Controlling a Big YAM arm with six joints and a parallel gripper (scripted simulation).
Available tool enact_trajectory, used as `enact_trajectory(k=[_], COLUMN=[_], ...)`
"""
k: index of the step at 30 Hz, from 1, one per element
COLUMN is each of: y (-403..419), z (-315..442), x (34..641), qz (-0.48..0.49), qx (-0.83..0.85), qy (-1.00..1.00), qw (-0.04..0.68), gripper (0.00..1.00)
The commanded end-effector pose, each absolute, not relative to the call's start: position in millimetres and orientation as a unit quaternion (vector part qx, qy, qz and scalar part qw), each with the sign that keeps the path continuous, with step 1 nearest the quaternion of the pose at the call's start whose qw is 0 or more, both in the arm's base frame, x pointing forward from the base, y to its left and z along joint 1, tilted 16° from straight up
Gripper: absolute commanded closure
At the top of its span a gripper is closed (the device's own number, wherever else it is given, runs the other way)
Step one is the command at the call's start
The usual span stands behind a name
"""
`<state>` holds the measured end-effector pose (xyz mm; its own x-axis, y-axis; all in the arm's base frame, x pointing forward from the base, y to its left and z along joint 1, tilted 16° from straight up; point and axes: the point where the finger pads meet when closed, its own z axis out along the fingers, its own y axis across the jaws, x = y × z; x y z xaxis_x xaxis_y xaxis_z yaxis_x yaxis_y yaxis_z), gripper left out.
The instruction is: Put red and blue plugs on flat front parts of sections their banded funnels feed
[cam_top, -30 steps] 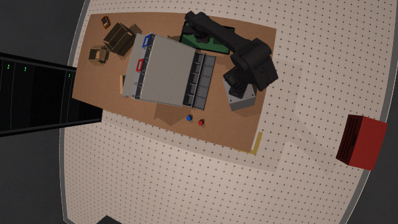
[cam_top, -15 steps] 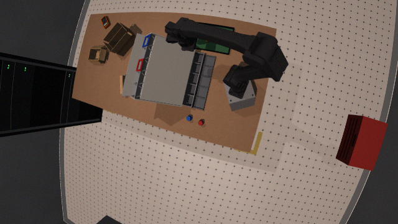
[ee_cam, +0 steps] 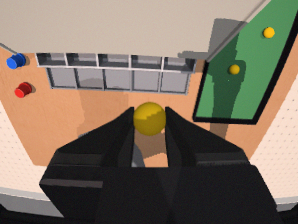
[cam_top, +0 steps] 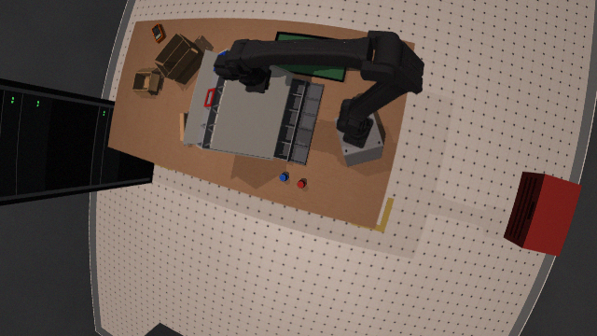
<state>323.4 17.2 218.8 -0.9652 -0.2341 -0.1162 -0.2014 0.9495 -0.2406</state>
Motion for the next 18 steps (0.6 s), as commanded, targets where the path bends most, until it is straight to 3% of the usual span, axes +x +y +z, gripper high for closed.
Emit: enact_trajectory(k=[1,18], y=[38.9,114.2], z=[247.6,278.6], x=[340.1,360.7], qz=[-0.113,-0.111], qx=[-0.079,-0.079], qy=[0.986,0.987], qw=[0.089,0.088], gripper=[1.00,1.00])
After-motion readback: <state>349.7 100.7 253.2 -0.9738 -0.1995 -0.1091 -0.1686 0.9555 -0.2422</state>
